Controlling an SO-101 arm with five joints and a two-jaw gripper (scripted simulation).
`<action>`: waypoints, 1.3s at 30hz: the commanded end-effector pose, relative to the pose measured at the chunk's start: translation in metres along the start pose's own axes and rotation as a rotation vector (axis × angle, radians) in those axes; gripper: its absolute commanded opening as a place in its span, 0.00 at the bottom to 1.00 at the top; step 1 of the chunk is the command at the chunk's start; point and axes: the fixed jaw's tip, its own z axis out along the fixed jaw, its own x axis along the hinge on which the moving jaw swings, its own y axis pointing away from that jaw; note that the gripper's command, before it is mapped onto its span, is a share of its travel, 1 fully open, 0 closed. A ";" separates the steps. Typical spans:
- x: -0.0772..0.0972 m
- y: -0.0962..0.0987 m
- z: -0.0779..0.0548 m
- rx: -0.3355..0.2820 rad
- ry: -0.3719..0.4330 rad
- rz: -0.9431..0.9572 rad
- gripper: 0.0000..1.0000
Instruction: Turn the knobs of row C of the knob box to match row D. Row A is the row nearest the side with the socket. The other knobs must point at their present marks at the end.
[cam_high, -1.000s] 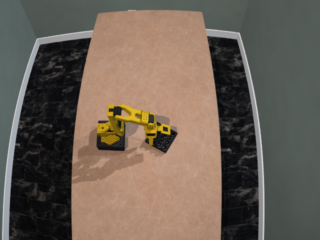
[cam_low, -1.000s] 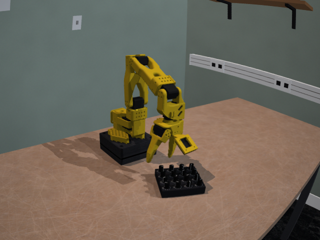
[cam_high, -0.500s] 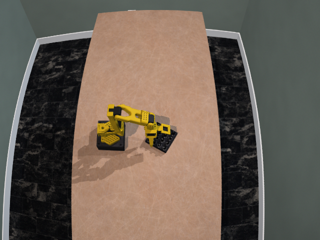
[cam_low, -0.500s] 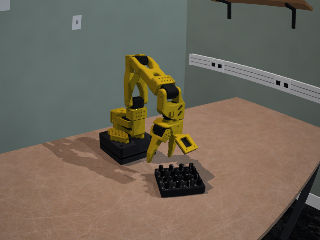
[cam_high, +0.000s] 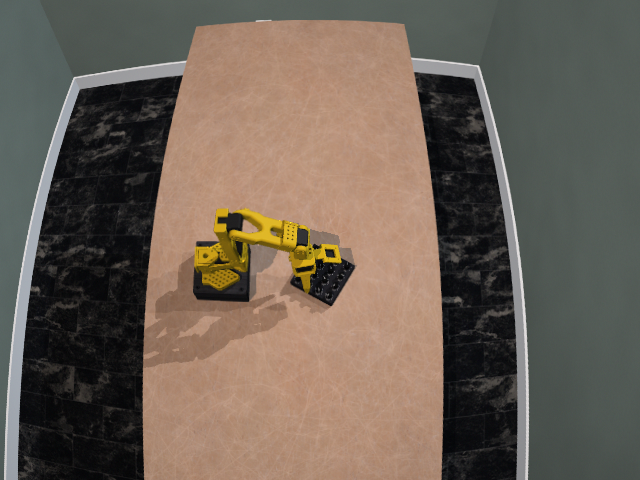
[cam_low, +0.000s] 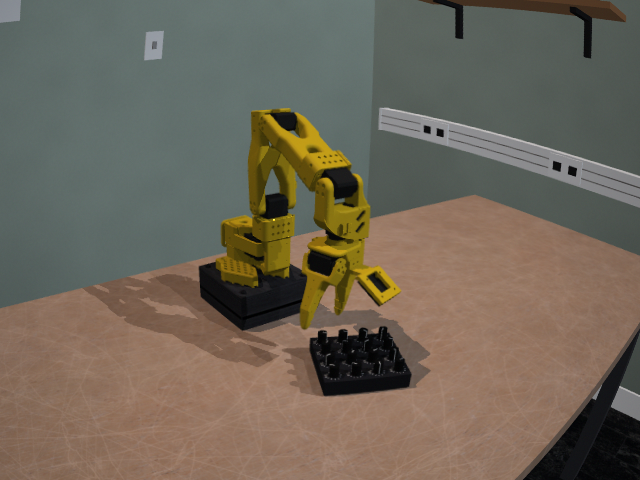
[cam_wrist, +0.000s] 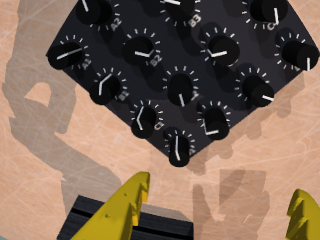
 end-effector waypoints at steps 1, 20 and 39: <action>-0.001 0.000 -0.001 -0.001 0.000 -0.061 0.38; 0.002 -0.001 -0.001 -0.001 -0.001 -0.541 0.33; 0.005 -0.004 -0.001 -0.001 -0.001 -1.260 0.27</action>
